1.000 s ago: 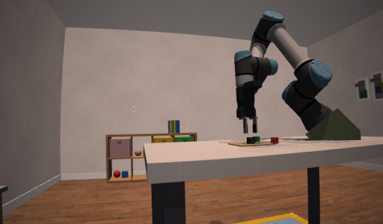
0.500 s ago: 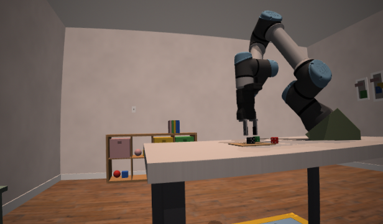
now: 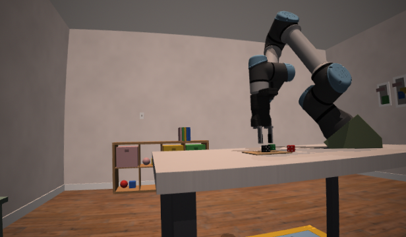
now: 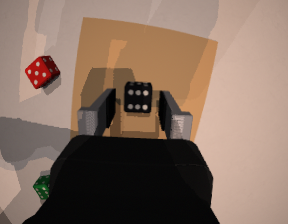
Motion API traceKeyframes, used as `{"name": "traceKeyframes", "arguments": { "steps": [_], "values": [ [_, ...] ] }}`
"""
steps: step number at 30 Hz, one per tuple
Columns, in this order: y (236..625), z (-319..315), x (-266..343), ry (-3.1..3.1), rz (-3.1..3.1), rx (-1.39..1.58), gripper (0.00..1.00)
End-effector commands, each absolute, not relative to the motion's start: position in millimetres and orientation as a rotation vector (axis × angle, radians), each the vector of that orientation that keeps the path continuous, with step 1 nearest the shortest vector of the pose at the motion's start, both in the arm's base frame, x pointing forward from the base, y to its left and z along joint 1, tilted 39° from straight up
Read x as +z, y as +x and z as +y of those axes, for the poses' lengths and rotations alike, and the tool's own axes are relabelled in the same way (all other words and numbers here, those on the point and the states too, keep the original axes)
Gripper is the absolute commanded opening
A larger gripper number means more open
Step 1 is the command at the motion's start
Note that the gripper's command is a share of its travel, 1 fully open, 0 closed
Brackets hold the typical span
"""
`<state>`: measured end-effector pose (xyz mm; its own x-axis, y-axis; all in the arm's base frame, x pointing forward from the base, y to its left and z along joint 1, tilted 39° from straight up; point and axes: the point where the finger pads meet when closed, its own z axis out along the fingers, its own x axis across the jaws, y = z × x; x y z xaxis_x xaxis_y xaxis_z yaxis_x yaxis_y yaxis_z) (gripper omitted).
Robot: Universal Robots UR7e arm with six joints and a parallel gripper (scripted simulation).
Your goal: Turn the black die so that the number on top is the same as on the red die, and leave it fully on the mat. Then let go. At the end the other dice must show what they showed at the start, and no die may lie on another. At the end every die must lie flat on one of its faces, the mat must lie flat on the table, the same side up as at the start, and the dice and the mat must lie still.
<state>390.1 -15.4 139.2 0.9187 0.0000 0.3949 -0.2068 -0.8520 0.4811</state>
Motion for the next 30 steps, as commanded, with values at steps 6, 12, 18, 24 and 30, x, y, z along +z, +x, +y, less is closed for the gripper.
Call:
{"name": "traceKeyframes", "arguments": {
  "steps": [6, 12, 18, 24, 30],
  "values": [
    [390.3, -15.3, 139.5, 2.544, -0.148, 0.525, 0.79],
    [390.3, -15.3, 139.5, 2.544, -0.148, 0.525, 0.79],
    [390.3, -15.3, 139.5, 2.544, -0.148, 0.525, 0.79],
    [390.3, -15.3, 139.6, 2.544, -0.148, 0.525, 0.79],
    [388.0, -11.7, 144.9, 2.544, -0.148, 0.525, 0.79]
  ]
}}
